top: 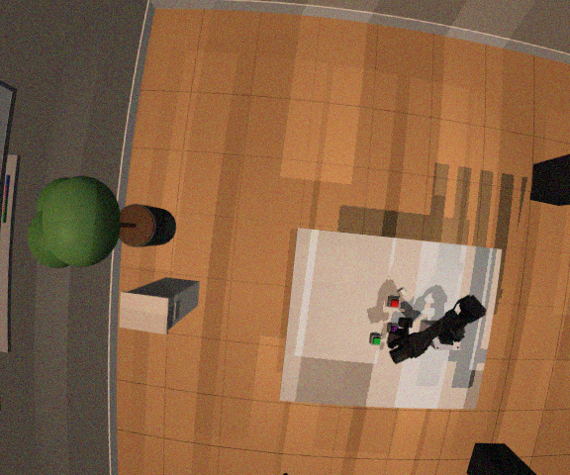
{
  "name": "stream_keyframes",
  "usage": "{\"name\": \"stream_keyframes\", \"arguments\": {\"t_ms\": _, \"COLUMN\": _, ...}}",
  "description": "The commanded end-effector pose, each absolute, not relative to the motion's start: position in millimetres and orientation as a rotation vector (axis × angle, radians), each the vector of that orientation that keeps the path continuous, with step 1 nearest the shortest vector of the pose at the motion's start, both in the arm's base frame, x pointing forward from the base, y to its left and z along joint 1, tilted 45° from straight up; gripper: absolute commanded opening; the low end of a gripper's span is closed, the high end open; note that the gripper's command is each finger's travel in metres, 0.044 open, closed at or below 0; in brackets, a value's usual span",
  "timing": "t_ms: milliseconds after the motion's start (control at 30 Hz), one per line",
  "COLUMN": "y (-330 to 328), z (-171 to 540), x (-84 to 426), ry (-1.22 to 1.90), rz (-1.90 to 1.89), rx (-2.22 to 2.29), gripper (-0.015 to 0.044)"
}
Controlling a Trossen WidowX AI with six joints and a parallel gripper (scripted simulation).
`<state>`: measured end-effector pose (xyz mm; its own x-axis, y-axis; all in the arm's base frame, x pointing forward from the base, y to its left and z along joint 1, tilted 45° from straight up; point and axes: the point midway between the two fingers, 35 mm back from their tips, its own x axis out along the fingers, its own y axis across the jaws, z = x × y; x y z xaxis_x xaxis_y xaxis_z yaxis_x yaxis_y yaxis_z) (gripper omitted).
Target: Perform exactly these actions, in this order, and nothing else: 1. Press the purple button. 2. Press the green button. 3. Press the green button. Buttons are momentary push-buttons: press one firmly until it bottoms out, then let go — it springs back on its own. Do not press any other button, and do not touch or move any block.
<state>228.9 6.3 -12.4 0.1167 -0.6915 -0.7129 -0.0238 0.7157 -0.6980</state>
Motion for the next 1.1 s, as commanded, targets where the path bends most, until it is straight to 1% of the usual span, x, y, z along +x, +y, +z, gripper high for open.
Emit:
{"name": "stream_keyframes", "arguments": {"t_ms": 0, "y": -1, "z": -20, "x": 227, "ry": 1.396, "rz": -0.544, "rx": -0.662, "gripper": 0.002}}
{"name": "stream_keyframes", "arguments": {"t_ms": 300, "y": -10, "z": -29, "x": 228, "ry": 1.395, "rz": -0.545, "rx": -0.663, "gripper": 0.002}}
{"name": "stream_keyframes", "arguments": {"t_ms": 1067, "y": -11, "z": -29, "x": 228, "ry": 1.395, "rz": -0.545, "rx": -0.663, "gripper": 0.002}}
